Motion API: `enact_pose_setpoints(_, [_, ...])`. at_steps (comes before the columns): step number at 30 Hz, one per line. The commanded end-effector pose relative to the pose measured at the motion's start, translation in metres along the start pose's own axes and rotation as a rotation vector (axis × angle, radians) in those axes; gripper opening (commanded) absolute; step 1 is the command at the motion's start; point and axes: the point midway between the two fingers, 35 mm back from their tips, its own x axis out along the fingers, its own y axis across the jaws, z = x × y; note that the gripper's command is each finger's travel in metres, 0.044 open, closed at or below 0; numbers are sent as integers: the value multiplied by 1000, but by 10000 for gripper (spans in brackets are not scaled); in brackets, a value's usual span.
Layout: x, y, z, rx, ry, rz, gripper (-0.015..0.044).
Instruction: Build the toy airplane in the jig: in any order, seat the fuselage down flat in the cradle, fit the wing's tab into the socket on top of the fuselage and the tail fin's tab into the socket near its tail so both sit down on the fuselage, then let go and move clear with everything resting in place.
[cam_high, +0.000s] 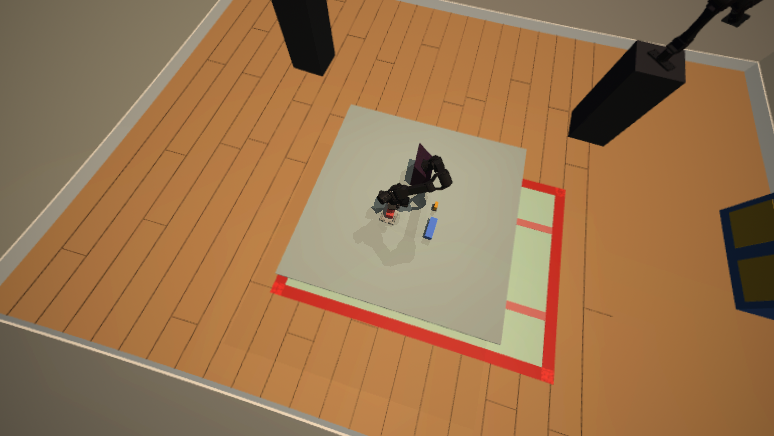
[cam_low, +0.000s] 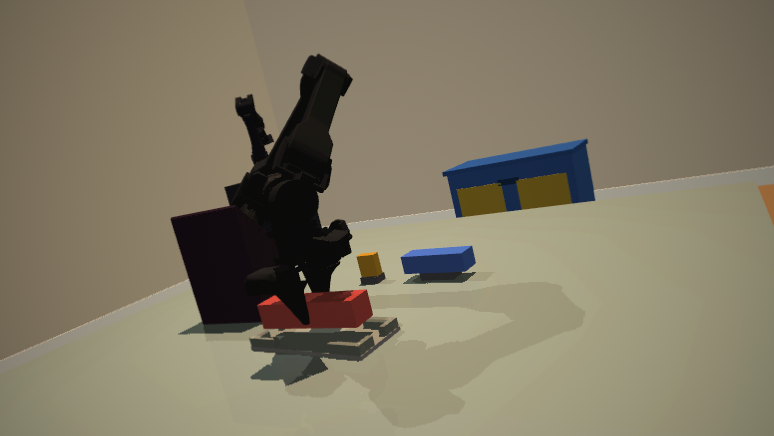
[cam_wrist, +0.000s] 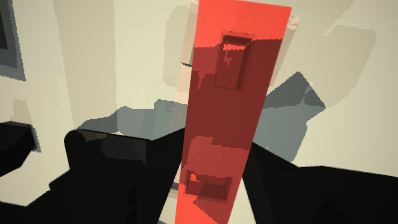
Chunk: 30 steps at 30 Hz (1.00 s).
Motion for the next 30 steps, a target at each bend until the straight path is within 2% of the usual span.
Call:
enact_pose_setpoints(1, [8, 1, -4, 15, 6, 11, 195])
enact_pose_setpoints(15, [9, 2, -4, 15, 6, 11, 195])
enact_pose_setpoints(20, [8, 1, -3, 7, 7, 6, 161])
enact_pose_setpoints(25, [8, 1, -3, 7, 7, 6, 30])
enact_pose_setpoints(30, [8, 1, -3, 7, 7, 6, 161])
